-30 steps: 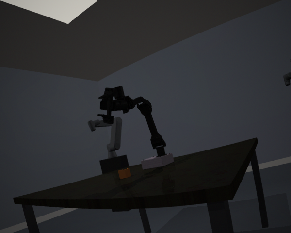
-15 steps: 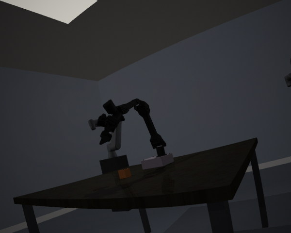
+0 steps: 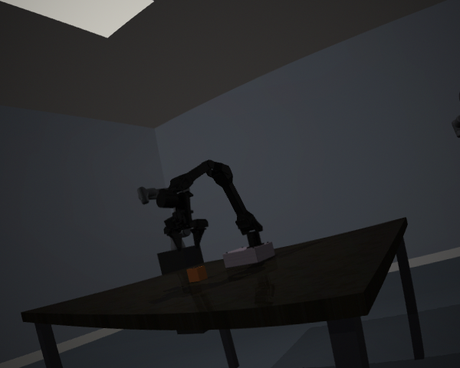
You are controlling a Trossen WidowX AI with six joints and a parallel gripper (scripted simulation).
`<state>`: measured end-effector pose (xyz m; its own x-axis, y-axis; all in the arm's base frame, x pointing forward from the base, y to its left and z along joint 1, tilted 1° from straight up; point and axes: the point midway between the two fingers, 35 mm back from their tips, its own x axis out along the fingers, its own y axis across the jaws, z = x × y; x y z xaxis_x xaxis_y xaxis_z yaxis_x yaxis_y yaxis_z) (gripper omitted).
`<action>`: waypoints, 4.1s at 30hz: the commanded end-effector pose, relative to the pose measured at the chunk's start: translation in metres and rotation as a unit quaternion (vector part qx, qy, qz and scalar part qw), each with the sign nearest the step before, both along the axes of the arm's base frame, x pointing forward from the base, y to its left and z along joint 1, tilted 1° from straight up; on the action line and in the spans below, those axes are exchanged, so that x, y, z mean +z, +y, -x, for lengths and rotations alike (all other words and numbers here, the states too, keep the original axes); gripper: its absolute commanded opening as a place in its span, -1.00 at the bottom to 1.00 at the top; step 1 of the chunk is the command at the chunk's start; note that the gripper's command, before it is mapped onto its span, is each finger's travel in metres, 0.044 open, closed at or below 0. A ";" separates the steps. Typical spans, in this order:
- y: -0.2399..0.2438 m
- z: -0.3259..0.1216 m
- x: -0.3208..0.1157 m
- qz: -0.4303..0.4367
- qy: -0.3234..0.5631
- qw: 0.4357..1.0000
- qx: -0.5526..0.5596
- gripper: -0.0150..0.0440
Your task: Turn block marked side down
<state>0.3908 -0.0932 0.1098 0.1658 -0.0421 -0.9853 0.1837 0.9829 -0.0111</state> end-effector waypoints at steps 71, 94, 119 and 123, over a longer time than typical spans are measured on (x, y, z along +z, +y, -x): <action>-0.004 0.016 -0.096 -0.018 0.058 0.997 0.045 -0.03; -0.005 0.016 -0.069 -0.014 0.016 0.999 0.044 -0.49; -0.004 0.020 -0.074 0.013 -0.171 0.984 0.044 -0.49; -0.004 0.022 -0.073 0.017 -0.196 0.979 0.045 -0.49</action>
<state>0.3701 -0.0980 0.0342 0.4911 -0.0404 -0.8702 0.1031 0.9946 0.0120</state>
